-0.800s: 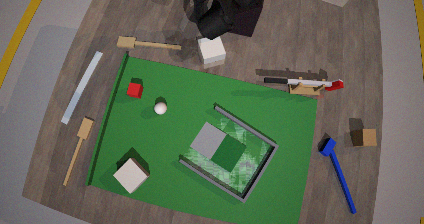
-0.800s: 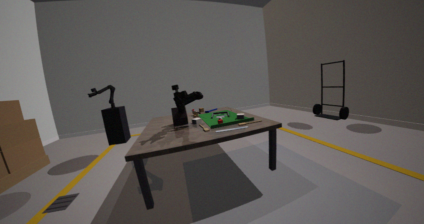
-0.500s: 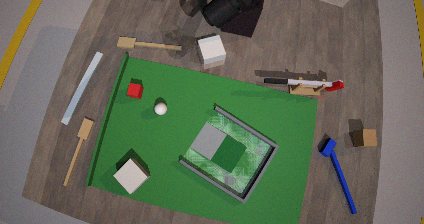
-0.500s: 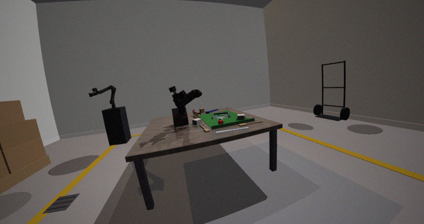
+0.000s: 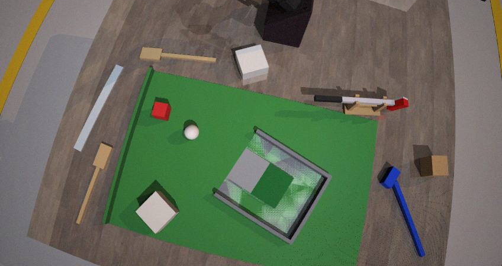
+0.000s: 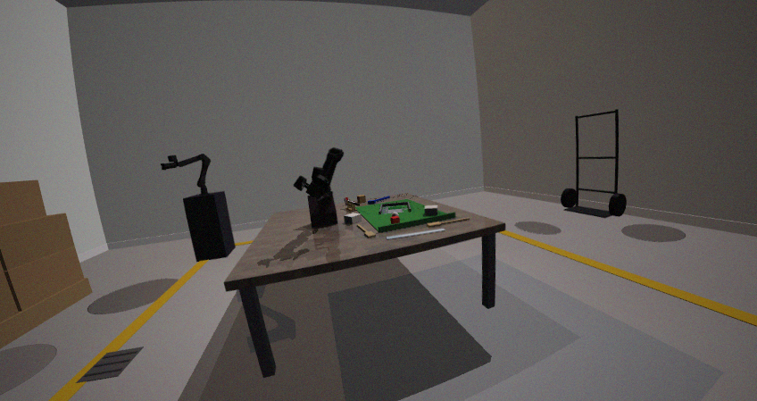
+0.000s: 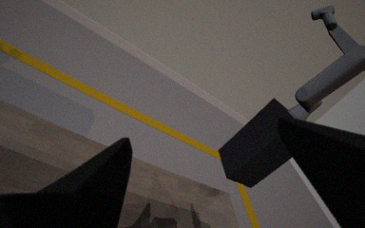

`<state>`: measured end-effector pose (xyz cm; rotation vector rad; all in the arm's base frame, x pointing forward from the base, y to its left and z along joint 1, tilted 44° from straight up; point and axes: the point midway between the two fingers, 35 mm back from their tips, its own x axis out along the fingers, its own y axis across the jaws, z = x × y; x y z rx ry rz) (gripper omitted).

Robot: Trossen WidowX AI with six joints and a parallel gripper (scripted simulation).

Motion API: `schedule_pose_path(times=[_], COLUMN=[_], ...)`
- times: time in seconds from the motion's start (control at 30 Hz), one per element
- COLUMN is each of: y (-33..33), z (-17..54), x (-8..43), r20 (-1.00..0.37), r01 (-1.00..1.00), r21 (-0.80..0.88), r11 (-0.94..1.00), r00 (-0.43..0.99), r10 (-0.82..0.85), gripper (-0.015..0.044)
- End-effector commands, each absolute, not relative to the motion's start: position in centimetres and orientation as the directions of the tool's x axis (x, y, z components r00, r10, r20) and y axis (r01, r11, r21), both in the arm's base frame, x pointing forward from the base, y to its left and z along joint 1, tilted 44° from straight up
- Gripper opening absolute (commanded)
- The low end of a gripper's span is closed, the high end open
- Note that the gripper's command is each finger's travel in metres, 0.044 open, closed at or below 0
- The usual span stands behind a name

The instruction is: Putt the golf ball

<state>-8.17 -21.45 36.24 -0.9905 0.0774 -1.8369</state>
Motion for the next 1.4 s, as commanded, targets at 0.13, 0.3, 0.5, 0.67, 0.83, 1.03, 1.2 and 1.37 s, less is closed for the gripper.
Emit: schedule_pose_path(times=[0.13,0.3,0.5,0.67,0.83,1.03,1.2,1.37], y=[-29.1,-32.4,-33.4,-32.0,-28.2,-21.3,-14.3,-6.5], z=[32.1,28.4,23.1,18.1,13.1,7.1,2.5,-2.0], x=[-2.8,3.0,11.5,18.6,25.1,30.8,33.4,33.7], r20=[0.336,0.144,-0.103,-0.309,-0.502,-0.700,-0.829,-0.921], r01=[0.859,0.859,0.770,0.607,0.375,0.027,-0.293,-0.615], r21=[-0.487,-0.504,-0.515,-0.538,-0.547,-0.528,-0.478,-0.384], r11=[-0.158,0.085,0.376,0.585,0.748,0.849,0.828,0.688], r00=[0.017,0.181,0.379,0.503,0.569,0.552,0.461,0.310], r10=[-0.942,-0.973,-0.919,-0.807,-0.652,-0.453,-0.316,-0.236], gripper=[0.0440,0.0440,0.0440,0.0440,0.0440,0.0440,0.0440,0.0440])
